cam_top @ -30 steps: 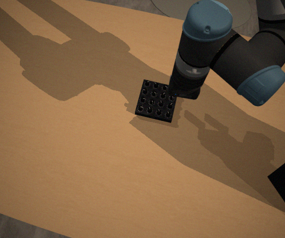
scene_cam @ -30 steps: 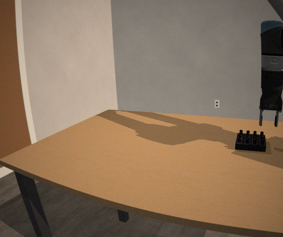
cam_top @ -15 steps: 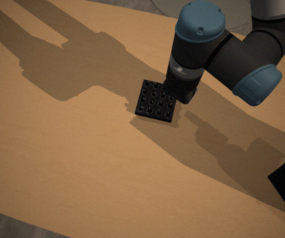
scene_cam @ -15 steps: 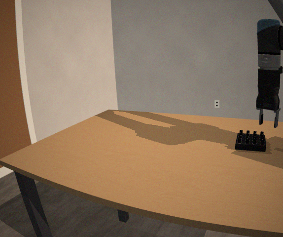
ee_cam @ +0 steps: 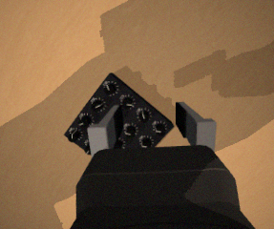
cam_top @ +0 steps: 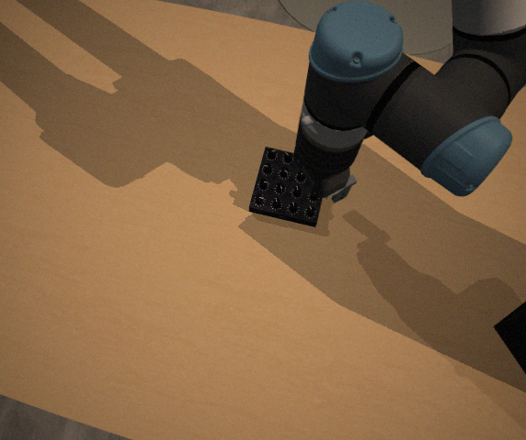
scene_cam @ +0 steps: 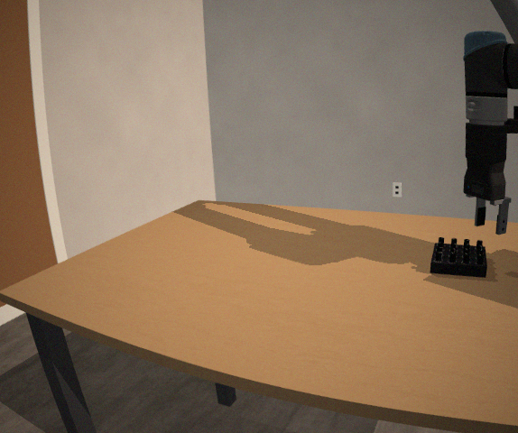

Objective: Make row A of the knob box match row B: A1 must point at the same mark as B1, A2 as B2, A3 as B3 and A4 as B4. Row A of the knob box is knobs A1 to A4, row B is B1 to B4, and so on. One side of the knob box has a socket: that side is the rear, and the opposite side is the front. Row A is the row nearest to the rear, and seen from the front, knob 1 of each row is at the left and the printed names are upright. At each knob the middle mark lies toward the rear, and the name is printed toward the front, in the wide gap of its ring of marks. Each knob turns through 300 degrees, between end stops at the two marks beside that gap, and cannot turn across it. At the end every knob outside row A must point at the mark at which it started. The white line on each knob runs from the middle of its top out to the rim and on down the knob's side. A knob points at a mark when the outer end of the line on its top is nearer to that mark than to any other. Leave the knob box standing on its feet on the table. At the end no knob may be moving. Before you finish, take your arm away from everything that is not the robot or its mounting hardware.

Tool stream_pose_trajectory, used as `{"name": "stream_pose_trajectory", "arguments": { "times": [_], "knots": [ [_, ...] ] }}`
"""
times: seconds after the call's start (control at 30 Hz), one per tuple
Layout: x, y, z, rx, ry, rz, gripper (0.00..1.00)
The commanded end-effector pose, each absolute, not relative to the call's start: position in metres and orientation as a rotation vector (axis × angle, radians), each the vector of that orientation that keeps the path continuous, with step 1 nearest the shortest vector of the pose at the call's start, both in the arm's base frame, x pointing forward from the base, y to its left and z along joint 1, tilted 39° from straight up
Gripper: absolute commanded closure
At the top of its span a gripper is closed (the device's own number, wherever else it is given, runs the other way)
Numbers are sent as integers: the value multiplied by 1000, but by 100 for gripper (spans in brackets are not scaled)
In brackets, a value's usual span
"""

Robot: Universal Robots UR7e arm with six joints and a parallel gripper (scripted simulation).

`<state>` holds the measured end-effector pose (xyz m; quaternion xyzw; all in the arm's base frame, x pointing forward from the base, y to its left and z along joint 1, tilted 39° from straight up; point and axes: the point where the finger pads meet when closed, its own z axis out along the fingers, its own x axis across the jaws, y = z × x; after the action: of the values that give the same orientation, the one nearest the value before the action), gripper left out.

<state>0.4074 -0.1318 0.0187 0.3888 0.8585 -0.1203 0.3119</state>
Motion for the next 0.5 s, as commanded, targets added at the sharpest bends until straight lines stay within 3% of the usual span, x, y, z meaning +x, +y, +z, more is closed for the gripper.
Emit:
{"name": "stream_pose_trajectory", "arguments": {
  "times": [0.0,0.47],
  "knots": [
    [409,-126,19,1200,2171,-263,0],
    [414,-111,19,1525,1935,-124,0]
  ]
}}
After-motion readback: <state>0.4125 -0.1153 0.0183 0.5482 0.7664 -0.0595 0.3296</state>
